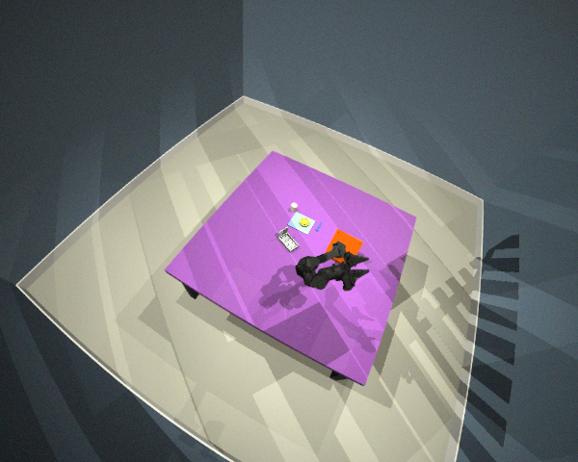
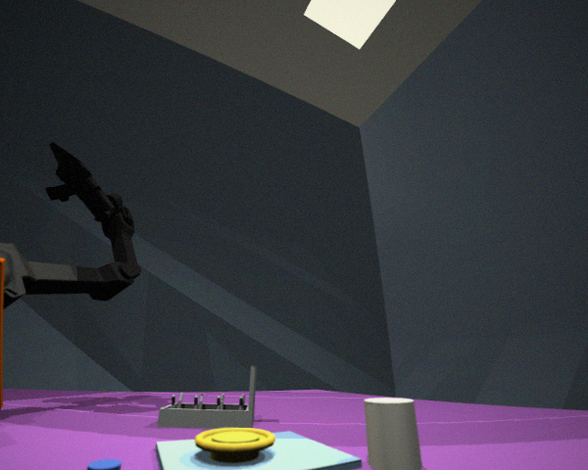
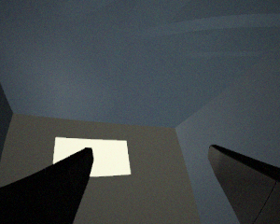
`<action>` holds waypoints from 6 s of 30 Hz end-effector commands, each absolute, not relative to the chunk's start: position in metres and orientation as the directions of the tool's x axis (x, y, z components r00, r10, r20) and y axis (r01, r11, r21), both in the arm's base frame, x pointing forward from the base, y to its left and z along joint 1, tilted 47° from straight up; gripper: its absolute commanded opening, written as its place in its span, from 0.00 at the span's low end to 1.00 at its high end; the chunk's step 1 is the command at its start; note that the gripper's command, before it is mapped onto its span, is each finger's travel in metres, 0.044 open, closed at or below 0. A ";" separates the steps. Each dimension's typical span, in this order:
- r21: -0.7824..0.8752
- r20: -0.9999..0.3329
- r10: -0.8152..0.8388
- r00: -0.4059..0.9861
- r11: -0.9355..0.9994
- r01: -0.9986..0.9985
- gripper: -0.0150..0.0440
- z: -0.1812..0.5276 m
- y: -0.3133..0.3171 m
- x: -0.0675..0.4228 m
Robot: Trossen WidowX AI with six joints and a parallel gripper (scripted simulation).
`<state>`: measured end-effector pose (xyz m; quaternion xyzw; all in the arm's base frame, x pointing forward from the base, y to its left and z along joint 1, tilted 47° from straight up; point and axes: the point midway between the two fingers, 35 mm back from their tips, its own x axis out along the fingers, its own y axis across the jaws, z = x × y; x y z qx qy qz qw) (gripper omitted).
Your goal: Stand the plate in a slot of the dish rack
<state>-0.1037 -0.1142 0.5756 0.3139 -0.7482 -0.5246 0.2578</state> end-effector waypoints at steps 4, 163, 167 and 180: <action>0.955 0.039 -0.754 -0.656 0.222 -0.199 0.93 0.572 -0.120 -0.106; 0.722 -0.690 0.723 -0.034 0.685 -0.096 0.93 -0.035 -0.093 0.299; 0.725 -0.687 0.726 -0.034 0.682 -0.097 0.93 -0.064 -0.066 0.294; 0.725 -0.688 0.725 -0.034 0.682 -0.096 0.93 -0.068 -0.055 0.295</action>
